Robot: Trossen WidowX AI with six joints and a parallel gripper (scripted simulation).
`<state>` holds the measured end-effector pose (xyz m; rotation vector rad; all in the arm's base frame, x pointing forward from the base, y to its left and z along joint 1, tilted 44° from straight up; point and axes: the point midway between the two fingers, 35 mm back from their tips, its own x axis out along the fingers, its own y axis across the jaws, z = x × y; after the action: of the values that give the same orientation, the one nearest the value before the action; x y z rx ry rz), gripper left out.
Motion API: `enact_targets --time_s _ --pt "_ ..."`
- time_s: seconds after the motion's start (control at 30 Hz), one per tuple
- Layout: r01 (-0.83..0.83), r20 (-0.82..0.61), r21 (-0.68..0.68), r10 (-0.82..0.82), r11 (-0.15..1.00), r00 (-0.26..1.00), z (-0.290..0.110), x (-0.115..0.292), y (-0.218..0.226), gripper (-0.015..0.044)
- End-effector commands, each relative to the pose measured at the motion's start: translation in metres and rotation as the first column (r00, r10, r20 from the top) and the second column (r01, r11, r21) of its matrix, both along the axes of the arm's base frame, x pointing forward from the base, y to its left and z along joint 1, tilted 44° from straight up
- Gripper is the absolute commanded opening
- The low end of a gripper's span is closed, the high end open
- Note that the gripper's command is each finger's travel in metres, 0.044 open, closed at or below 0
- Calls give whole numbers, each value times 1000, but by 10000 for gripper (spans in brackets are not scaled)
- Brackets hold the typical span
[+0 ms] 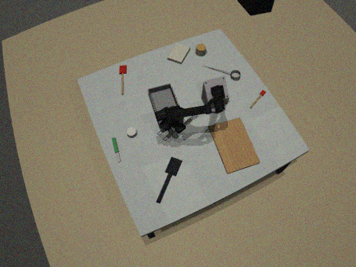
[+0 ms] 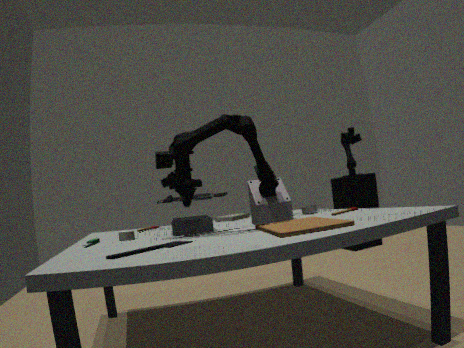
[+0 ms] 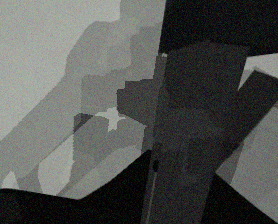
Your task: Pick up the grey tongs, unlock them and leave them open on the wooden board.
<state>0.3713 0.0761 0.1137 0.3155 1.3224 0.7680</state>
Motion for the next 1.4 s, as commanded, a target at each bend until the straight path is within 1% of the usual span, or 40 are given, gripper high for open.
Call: enact_targets --time_s 0.0,0.3,0.63,0.9,1.37 --pt "-62 63 -1 62 998 996 19 -10 14 -150" --pt "-218 206 -17 217 976 954 59 -40 51 -150" --pt "-378 356 -50 370 925 858 97 -82 83 -150" --pt "-416 373 -77 413 906 831 101 -93 94 -150" --pt "-552 416 -211 585 806 696 110 -140 137 -150"
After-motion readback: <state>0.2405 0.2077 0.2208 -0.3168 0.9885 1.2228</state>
